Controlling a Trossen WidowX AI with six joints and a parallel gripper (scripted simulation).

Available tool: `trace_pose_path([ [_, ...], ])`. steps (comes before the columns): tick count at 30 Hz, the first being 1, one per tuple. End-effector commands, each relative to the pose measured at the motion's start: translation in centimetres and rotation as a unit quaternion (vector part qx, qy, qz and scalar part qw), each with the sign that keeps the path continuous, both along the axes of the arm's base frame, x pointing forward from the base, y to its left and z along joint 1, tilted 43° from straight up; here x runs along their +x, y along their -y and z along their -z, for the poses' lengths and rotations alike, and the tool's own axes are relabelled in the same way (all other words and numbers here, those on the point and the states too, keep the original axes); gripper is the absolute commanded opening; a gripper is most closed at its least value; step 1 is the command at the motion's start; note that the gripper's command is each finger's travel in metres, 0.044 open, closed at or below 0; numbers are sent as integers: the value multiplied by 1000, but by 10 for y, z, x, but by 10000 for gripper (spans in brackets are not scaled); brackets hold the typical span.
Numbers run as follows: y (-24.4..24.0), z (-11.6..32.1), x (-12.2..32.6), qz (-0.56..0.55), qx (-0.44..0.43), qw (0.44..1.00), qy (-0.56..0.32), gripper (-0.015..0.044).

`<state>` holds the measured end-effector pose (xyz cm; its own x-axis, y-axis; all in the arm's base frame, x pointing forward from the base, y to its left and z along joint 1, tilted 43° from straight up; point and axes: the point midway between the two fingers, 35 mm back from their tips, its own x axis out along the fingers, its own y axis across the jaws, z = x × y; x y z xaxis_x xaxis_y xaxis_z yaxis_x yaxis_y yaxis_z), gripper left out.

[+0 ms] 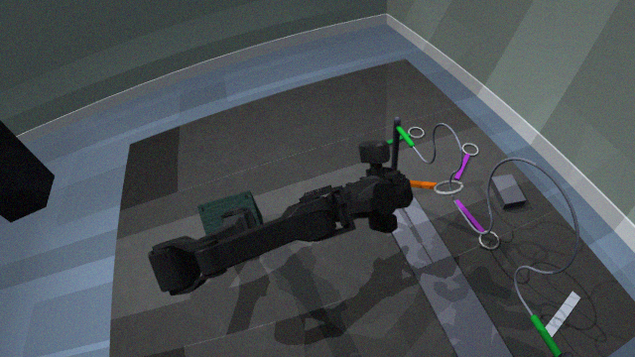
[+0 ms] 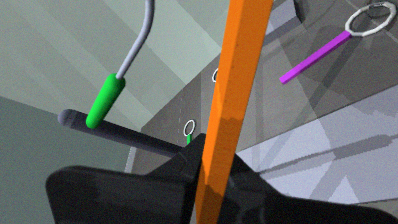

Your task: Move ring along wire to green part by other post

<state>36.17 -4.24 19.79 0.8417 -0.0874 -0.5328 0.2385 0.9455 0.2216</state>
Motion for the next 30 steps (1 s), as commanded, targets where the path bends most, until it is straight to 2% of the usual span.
trace_pose_path([
  [1, -13, -11, 3, -2, 40, 999, 14, -150],
  [12, -46, -29, 7, 1, 157, 987, 28, -150],
  [30, -75, -55, 11, 4, 279, 959, 44, -150],
])
